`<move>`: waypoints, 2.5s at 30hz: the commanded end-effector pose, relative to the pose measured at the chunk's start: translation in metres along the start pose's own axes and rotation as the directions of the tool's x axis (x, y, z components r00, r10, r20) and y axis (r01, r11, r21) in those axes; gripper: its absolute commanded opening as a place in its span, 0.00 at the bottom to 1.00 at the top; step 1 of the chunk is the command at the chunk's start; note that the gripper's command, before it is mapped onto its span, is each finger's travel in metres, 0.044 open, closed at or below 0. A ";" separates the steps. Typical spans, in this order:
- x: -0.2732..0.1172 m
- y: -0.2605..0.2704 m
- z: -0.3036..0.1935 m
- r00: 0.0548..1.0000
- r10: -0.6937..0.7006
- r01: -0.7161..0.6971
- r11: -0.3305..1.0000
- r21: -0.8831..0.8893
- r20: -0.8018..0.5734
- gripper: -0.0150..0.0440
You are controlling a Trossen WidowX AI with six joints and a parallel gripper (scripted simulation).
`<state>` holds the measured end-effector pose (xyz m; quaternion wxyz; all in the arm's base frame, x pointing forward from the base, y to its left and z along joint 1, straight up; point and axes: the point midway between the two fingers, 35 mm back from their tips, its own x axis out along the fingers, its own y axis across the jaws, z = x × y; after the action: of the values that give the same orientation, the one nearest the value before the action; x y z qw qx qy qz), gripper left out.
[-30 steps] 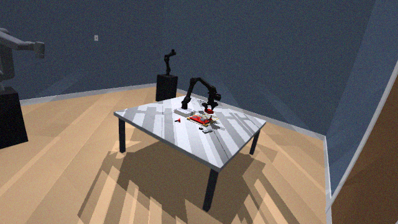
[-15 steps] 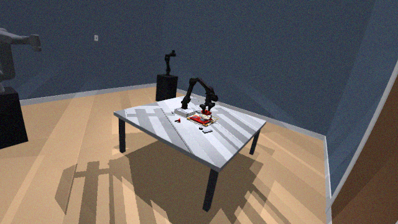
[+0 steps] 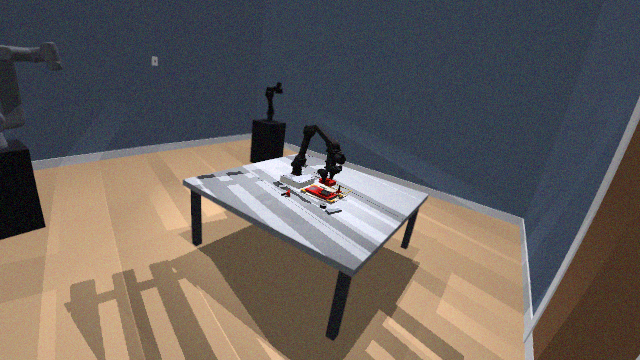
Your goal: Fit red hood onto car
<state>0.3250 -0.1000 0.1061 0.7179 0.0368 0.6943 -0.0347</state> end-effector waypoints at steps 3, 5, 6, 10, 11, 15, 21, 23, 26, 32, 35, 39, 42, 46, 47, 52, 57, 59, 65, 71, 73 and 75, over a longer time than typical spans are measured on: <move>0.009 -0.001 0.001 1.000 -0.003 0.003 1.000 -0.014 0.001 0.25; 0.017 -0.001 0.002 1.000 -0.003 0.003 1.000 -0.014 0.002 0.25; 0.022 -0.001 0.002 1.000 -0.003 0.003 1.000 -0.014 0.002 0.25; 0.044 -0.002 0.004 1.000 -0.003 0.003 1.000 -0.014 0.002 0.25; 0.047 -0.002 0.004 1.000 -0.003 0.003 1.000 -0.014 0.002 0.25; 0.048 -0.002 0.003 1.000 -0.003 0.003 1.000 -0.014 0.002 0.25; 0.048 -0.002 0.003 1.000 -0.003 0.003 1.000 -0.014 0.002 0.25; 0.048 -0.002 0.003 1.000 -0.003 0.003 1.000 -0.014 0.002 0.25; 0.048 -0.002 0.003 1.000 -0.003 0.003 1.000 -0.014 0.002 0.25; 0.049 -0.002 0.002 1.000 -0.003 0.003 1.000 -0.014 0.001 0.25; 0.049 -0.002 0.002 1.000 -0.003 0.003 1.000 -0.014 0.001 0.25; 0.049 -0.002 0.002 1.000 -0.003 0.003 1.000 -0.014 0.001 0.25; 0.049 -0.002 0.002 1.000 -0.003 0.003 1.000 -0.014 0.001 0.25; 0.049 -0.002 0.002 1.000 -0.003 0.003 1.000 -0.014 0.001 0.25; 0.050 -0.002 0.002 1.000 -0.003 0.003 1.000 -0.014 0.001 0.25; 0.052 -0.002 0.002 1.000 -0.003 0.003 1.000 -0.014 0.001 0.25; 0.054 -0.002 0.002 1.000 -0.003 0.003 1.000 -0.014 0.001 0.25; 0.055 -0.002 0.003 1.000 -0.003 0.003 1.000 -0.014 0.001 0.25; 0.058 -0.002 0.003 1.000 -0.003 0.003 1.000 -0.014 0.001 0.25; 0.060 -0.002 0.003 1.000 -0.003 0.003 1.000 -0.014 0.001 0.25; 0.061 -0.002 0.003 1.000 -0.003 0.003 1.000 -0.014 0.001 0.25; 0.062 -0.002 0.003 1.000 -0.003 0.003 1.000 -0.014 0.001 0.25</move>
<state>0.3290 -0.1023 0.0459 0.7178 0.0325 0.6947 -0.0316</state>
